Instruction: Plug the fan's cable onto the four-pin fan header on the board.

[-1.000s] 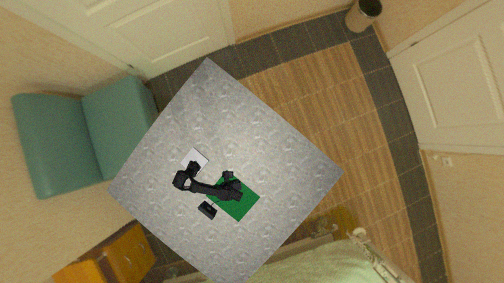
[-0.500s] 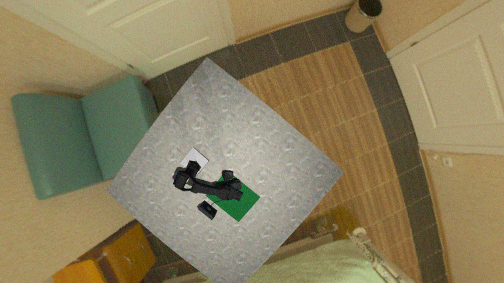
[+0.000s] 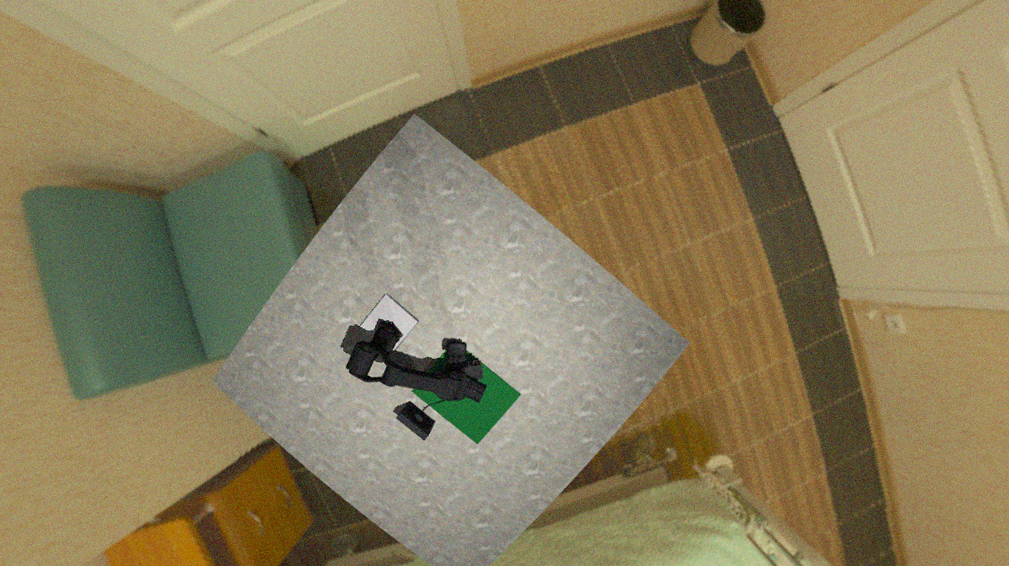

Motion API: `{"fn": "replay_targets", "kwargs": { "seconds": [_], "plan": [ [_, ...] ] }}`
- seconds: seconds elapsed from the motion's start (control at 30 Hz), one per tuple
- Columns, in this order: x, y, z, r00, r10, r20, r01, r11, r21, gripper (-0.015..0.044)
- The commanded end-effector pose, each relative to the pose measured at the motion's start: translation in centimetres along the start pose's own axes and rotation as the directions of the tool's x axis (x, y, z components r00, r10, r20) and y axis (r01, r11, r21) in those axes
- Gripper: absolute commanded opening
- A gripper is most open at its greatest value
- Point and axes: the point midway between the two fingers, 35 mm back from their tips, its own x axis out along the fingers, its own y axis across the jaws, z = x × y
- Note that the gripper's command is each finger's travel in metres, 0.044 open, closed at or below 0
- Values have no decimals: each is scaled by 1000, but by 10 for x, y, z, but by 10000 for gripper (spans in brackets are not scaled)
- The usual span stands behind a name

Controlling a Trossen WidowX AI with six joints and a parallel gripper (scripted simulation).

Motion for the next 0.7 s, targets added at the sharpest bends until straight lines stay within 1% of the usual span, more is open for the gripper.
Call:
{"fn": "replay_targets", "kwargs": {
  "seconds": [0.0, 0.07, 0.23, 0.43, 0.67],
  "plan": [
    [-33, -1, 3, 1000, -2, 13, 2, 1000, 3, 0],
    [-45, -1, 2, 1000, -1, 13, 1, 1000, 4, 0],
    [-43, -3, 2, 1000, -1, 13, 1, 1000, 27, 0],
    [-43, -17, -6, 1000, -3, 13, 0, 974, 225, 0],
    [-43, -33, -16, 1000, -4, 12, -1, 892, 452, 0]
  ]
}}
